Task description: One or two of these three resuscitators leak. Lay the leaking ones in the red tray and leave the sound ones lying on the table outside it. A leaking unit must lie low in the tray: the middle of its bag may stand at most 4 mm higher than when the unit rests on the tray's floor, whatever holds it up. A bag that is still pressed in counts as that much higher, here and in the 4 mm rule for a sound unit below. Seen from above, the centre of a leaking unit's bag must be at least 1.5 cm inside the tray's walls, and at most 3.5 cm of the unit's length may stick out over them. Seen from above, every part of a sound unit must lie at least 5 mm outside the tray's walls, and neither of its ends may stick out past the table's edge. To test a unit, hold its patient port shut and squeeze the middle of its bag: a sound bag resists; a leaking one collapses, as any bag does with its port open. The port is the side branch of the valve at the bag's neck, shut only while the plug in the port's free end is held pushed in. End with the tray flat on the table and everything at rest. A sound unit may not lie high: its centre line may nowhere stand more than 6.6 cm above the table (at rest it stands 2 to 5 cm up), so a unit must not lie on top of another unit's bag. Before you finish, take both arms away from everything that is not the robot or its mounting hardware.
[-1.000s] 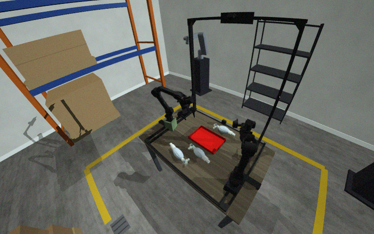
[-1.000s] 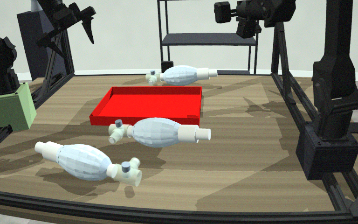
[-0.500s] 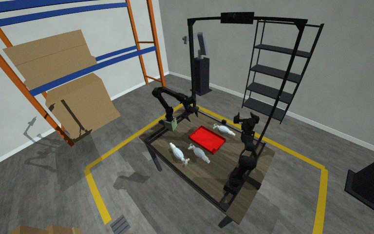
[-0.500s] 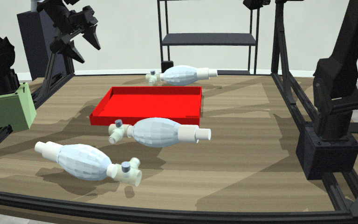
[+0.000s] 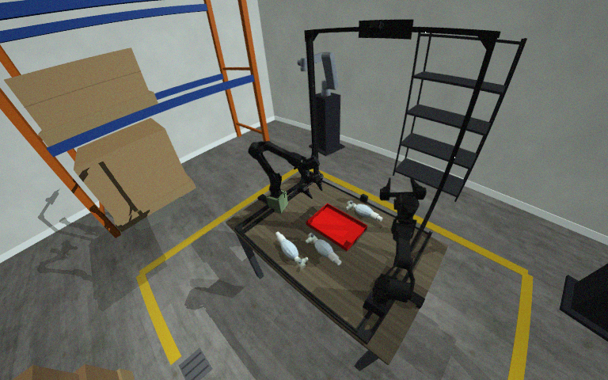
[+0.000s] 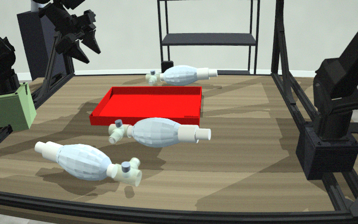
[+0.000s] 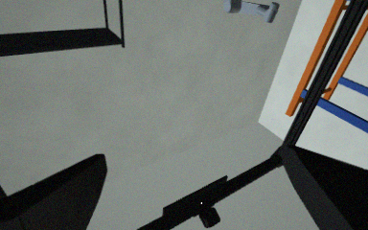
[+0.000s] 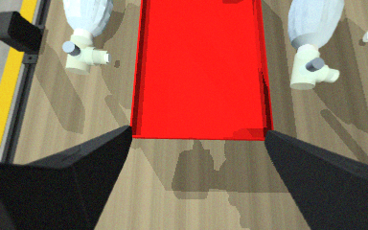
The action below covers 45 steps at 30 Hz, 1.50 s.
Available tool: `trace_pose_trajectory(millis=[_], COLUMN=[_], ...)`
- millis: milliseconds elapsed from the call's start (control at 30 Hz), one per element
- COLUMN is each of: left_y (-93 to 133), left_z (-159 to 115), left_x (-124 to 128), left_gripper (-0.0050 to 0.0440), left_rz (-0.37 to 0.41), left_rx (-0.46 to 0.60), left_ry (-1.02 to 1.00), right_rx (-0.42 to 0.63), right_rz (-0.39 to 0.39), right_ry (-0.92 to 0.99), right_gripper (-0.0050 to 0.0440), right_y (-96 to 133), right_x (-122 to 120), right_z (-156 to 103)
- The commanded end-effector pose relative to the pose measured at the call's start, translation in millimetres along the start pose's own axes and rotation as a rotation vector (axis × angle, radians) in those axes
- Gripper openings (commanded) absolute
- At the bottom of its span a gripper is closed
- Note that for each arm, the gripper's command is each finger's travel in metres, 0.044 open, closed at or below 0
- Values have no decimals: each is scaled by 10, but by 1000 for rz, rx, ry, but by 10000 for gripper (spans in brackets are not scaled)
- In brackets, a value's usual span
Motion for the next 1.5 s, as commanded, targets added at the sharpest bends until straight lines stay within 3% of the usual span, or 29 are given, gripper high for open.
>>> trace_pose_trajectory(millis=[0, 133, 333, 500, 700, 900, 1067, 1267, 1467], left_y=[178, 371, 371, 151, -39, -39, -143, -258, -258], left_z=[-133, -262, -262, -103, 154, 154, 413, 675, 675], left_x=[-55, -113, -113, -97, -91, -91, -87, -109, -109], left_gripper=[440, 440, 440, 440, 440, 440, 440, 440, 440], left_rz=[-3, -7, -7, -48, -180, -180, -341, -612, -612], left_rx=[45, 92, 92, -54, -211, -211, -308, -335, -335], left_ry=[11, 22, 22, 391, 822, 822, 1126, 1515, 1515], right_rx=[-1, -1, -1, -1, -1, -1, 0, 0, 0], right_rz=[1, 1, 1, 0, 0, 0, 2, 2, 2], right_ry=[-2, -2, -2, 0, 0, 0, 0, 0, 0], right_gripper=[440, 440, 440, 440, 440, 440, 440, 440, 440], right_y=[6, 6, 6, 3, 3, 3, 4, 4, 4], right_x=[0, 0, 0, -1, -1, -1, -1, -1, -1], right_z=[1, 1, 1, -2, -2, -2, -4, -4, -4])
Point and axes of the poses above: on each arm, the point midway between the two fingers, 35 mm back from their tips, its own y axis back along the fingers, its own x axis across the jaws, z = x × y, the point moved 10 cm from there along y, back along the fingers, and after that the axes turned 10 degrees about -y, right-handed, at the moved point
